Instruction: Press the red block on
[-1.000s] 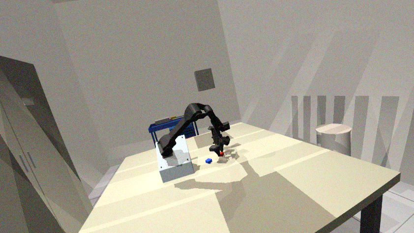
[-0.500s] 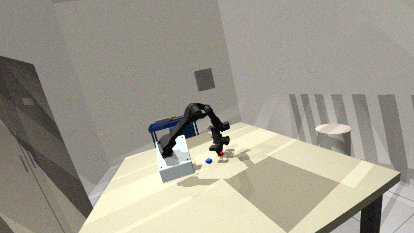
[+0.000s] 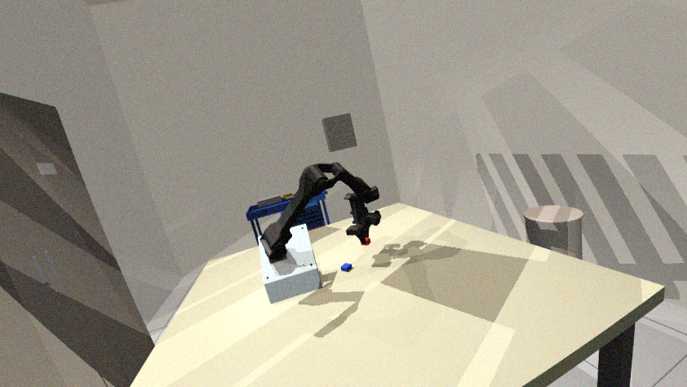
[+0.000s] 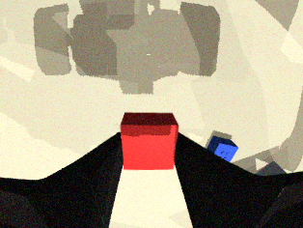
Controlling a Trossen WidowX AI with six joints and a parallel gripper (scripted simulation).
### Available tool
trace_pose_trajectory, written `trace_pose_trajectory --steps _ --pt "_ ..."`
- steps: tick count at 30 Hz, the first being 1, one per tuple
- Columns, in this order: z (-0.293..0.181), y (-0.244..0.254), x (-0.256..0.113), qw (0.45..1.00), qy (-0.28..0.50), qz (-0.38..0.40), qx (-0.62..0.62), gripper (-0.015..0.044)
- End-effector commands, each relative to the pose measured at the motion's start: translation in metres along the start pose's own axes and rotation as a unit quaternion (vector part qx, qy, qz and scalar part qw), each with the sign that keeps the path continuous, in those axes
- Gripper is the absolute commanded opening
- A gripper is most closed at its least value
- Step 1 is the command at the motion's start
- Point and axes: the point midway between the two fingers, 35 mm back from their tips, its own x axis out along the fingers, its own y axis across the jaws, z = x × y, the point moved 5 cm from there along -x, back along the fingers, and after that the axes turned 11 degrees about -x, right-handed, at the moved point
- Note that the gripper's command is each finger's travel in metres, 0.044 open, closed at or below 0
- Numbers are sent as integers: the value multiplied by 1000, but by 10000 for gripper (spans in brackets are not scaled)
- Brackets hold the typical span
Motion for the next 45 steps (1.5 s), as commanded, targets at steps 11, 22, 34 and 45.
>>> trace_pose_trajectory --steps 11,22,34,45 --pt "1 -1 -55 1000 0 2 4 0" --pt "-15 -20 -39 999 0 1 36 0" --pt "-40 -45 -19 997 1 1 77 0" --pt "-66 -71 -2 993 1 -1 114 0"
